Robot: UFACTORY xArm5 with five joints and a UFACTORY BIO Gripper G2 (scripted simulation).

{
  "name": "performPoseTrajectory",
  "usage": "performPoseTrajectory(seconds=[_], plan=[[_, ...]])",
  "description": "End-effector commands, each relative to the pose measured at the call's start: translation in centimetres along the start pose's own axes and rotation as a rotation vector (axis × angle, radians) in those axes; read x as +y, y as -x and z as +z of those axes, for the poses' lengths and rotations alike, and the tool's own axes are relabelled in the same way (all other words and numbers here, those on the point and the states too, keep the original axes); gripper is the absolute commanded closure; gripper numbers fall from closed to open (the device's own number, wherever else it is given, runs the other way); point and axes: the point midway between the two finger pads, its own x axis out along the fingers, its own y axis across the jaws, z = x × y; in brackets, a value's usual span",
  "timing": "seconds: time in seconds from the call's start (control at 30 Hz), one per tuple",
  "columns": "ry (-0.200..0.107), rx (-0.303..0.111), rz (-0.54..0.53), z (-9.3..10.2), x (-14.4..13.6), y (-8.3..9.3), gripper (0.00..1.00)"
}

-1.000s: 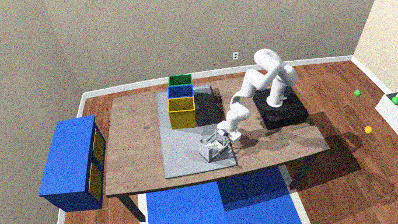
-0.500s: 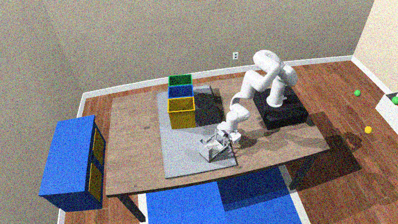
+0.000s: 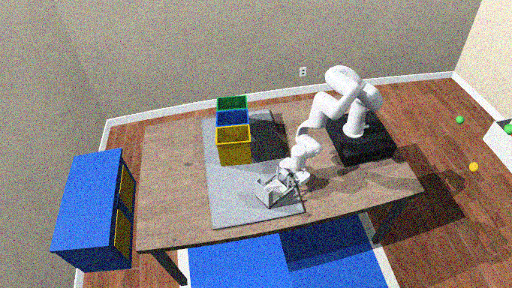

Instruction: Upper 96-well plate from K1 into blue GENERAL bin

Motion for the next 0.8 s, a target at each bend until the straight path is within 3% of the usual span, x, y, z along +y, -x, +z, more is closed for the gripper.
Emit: performPoseTrajectory(seconds=[0.0, 0.43, 0.47, 0.77], plan=[[-0.010, -0.003, 0.000, 0.07, 0.00, -0.09, 0.63], [-0.010, -0.003, 0.000, 0.07, 0.00, -0.09, 0.63], [-0.010, -0.003, 0.000, 0.07, 0.00, -0.09, 1.00], [-0.010, -0.003, 0.000, 0.07, 0.00, -0.09, 1.00]])
